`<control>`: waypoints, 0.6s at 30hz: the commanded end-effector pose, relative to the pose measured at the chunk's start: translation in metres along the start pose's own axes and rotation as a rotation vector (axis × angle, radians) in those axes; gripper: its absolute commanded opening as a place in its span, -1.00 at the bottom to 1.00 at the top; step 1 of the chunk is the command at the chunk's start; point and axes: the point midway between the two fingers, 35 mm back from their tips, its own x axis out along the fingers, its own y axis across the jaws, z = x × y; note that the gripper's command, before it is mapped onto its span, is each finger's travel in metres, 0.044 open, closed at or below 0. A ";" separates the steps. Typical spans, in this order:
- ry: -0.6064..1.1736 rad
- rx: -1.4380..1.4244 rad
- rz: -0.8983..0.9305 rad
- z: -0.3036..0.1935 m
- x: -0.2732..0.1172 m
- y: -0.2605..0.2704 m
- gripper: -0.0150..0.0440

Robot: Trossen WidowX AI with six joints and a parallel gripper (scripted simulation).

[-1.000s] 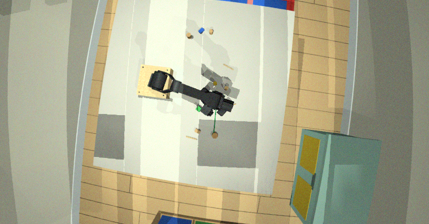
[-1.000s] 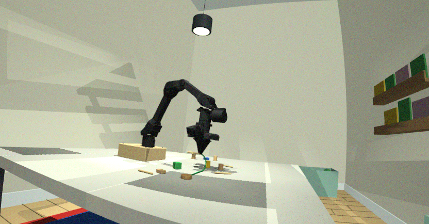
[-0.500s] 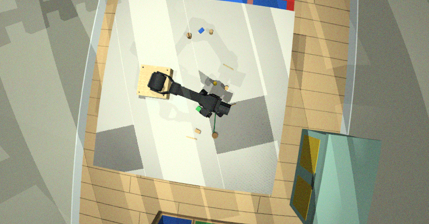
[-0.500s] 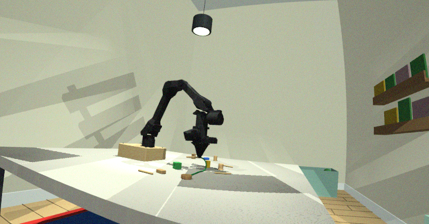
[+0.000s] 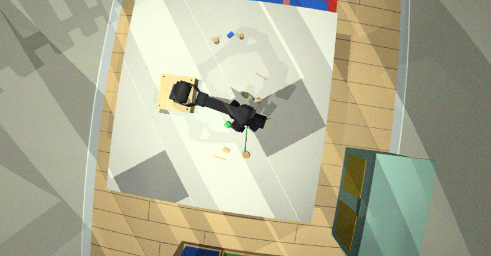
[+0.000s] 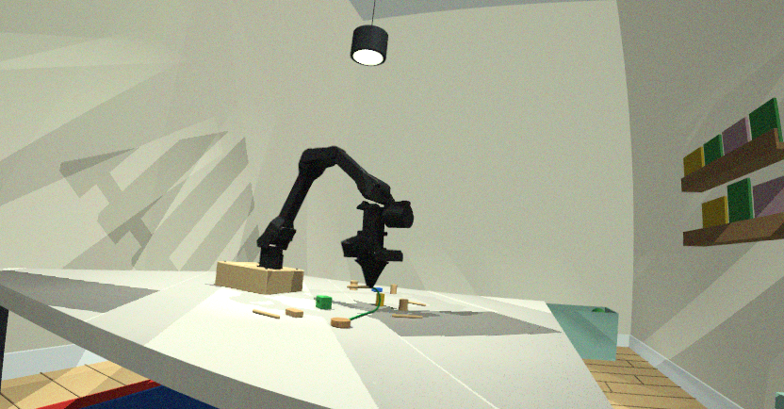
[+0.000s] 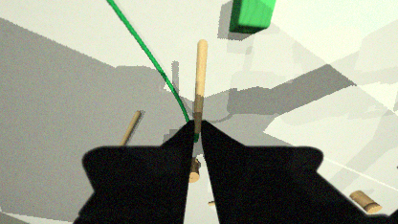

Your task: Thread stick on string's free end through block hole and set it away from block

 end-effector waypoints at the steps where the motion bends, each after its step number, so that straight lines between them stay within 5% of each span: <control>1: 0.002 0.005 -0.011 -0.005 0.003 -0.001 -0.49; 18: 0.005 0.007 -0.011 -0.027 0.003 0.000 -0.49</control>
